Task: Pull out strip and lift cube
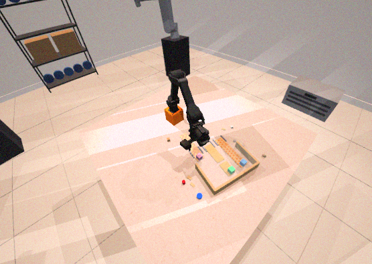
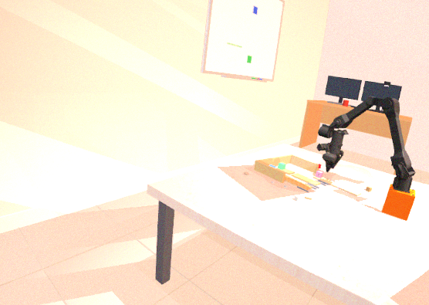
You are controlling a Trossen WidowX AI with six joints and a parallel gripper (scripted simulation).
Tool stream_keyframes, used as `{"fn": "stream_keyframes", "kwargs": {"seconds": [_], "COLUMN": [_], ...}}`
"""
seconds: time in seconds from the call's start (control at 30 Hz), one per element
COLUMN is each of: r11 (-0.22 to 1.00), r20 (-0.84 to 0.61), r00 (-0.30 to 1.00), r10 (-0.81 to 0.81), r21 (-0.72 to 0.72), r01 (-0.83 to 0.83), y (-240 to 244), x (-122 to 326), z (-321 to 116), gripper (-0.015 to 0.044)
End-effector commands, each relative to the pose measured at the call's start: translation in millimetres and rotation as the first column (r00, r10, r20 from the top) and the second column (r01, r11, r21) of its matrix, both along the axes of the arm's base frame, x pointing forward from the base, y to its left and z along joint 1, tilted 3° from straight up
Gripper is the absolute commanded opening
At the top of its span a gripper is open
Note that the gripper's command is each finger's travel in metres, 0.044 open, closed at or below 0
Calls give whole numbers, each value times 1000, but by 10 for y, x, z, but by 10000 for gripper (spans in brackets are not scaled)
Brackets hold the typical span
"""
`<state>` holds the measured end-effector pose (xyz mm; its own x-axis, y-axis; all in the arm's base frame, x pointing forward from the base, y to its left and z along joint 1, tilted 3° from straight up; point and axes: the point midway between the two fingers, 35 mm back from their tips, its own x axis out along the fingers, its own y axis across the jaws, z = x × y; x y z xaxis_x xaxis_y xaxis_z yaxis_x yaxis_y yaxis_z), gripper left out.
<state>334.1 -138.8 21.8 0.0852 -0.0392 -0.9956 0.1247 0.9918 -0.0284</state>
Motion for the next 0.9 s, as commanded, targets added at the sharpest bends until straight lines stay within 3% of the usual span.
{"fn": "stream_keyframes", "kwargs": {"seconds": [0.0,0.37,0.6,0.87], "r11": [1000,1000,1000,1000], "r20": [-1,2,2,2], "r00": [1000,1000,1000,1000], "r10": [-5,-5,-5,-5], "r21": [0,-1,-1,-1], "r01": [5,5,5,5], "y": [-51,-183,-188,-195], "x": [142,502,514,528], "z": [25,99,13,-118], "gripper": [440,440,256,250]}}
